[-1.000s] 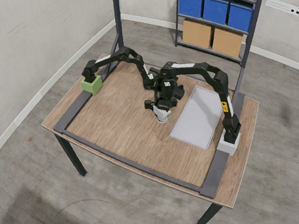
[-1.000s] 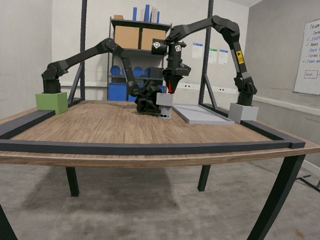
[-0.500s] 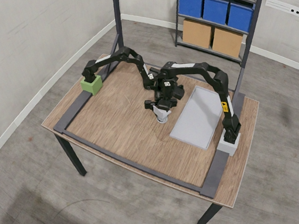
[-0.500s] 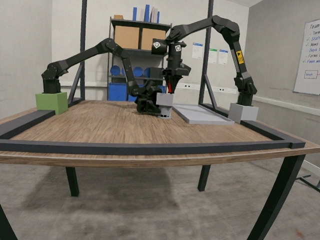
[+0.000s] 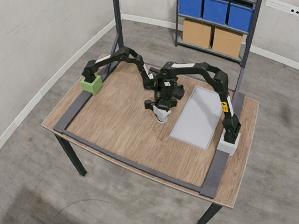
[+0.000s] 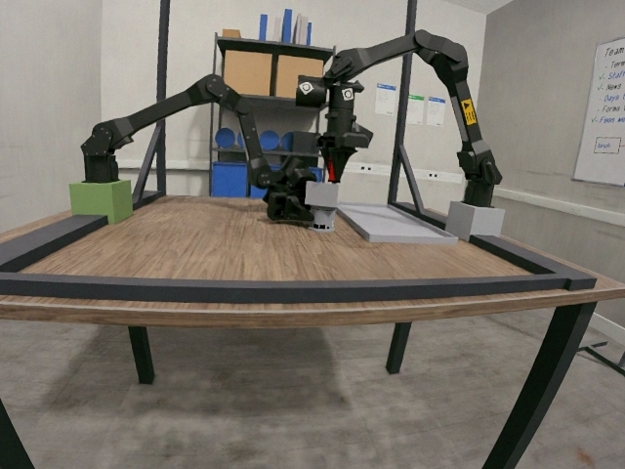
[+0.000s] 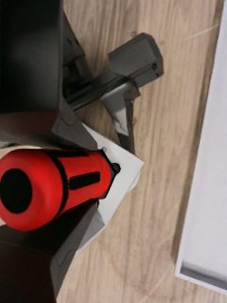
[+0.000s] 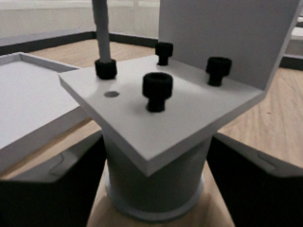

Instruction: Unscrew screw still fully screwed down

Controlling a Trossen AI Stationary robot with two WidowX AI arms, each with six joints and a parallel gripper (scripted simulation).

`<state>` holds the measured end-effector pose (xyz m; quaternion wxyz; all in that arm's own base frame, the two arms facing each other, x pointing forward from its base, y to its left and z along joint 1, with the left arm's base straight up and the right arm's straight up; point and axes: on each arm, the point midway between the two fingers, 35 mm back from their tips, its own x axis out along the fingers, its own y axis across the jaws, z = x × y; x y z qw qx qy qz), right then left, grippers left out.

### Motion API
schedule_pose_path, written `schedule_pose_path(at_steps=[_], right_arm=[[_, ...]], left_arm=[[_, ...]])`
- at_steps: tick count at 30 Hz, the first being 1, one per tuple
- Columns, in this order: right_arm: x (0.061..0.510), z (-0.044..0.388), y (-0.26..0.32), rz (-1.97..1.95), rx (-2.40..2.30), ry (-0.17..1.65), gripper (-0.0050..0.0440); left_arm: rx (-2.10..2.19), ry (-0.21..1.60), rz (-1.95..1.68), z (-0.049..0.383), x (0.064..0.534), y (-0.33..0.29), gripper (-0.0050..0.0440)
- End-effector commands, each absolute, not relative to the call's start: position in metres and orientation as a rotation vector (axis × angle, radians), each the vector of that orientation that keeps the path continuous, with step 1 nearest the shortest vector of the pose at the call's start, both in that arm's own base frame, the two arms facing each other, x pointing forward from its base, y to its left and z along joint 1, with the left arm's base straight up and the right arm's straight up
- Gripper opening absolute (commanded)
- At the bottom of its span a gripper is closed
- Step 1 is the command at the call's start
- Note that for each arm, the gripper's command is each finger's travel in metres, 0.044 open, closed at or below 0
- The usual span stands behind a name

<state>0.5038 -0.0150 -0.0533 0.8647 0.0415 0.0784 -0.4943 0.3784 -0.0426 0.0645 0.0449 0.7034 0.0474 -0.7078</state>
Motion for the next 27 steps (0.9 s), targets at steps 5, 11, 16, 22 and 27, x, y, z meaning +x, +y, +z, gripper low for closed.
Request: schedule_pose_path(at_steps=[5,11,16,22,27], right_arm=[[0.510,-0.039,-0.016,-1.039,0.112,0.136,0.0245],[0.510,-0.039,-0.016,-1.039,0.112,0.136,0.0245],[0.510,-0.039,-0.016,-1.039,0.112,0.136,0.0245],[0.510,-0.039,-0.016,-1.039,0.112,0.136,0.0245],[0.510,-0.039,-0.016,-1.039,0.112,0.136,0.0245]], left_arm=[[2.197,0.125,-2.100,0.081,0.387,-0.042,0.0130],[2.183,0.134,-2.117,0.076,0.384,-0.042,0.0130],[2.183,0.134,-2.117,0.076,0.384,-0.042,0.0130],[2.189,0.128,-2.109,0.077,0.385,-0.042,0.0130],[2.173,0.133,-2.129,0.070,0.382,-0.042,0.0130]])
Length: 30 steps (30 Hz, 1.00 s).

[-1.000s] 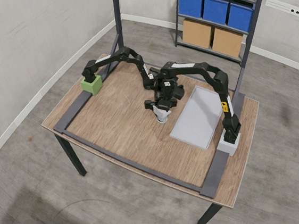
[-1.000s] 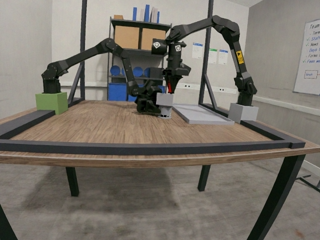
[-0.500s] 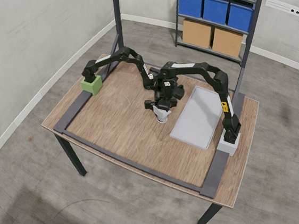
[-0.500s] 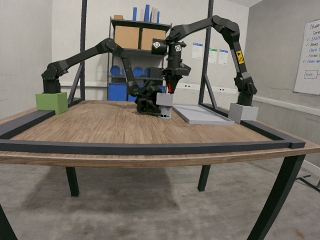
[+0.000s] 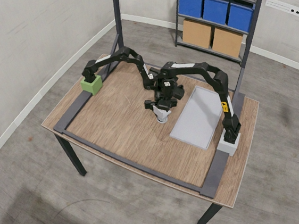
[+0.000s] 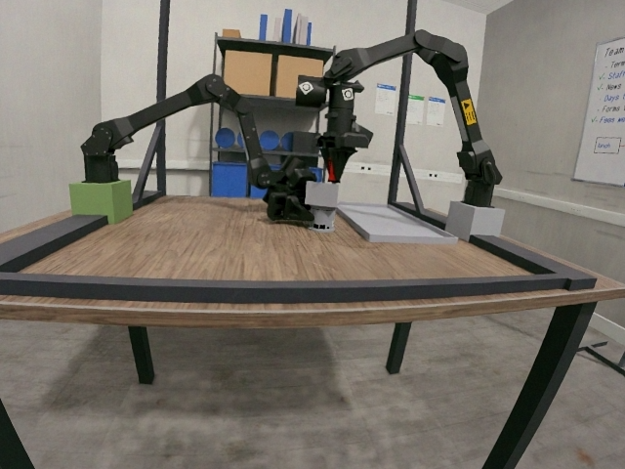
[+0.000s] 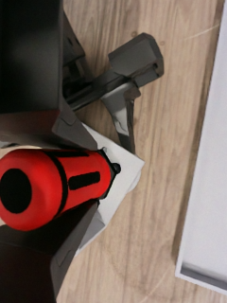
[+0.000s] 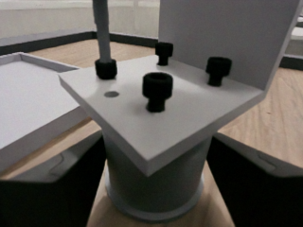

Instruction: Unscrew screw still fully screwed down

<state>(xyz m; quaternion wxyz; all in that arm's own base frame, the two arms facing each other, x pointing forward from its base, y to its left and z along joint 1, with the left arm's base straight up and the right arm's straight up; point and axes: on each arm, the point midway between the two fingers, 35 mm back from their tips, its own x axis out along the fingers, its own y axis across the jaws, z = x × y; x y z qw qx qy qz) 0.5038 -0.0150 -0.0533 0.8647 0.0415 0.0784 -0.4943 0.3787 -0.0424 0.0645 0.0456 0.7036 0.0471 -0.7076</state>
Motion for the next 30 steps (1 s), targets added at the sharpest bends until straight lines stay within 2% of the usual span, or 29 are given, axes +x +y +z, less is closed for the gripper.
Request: schedule_pose_path(at_steps=[1,25,30], right_arm=[[0.5104,-0.0392,-0.0160,-1.039,0.112,0.136,0.0245],[0.5104,-0.0392,-0.0160,-1.039,0.112,0.136,0.0245],[0.5104,-0.0392,-0.0160,-1.039,0.112,0.136,0.0245]], left_arm=[[2.169,0.134,-2.133,0.0692,0.3818,-0.0418,0.0130],[2.183,0.134,-2.117,0.0736,0.3837,-0.0423,0.0130],[2.044,0.356,-2.006,0.0692,0.3825,-0.0418,0.0130]])
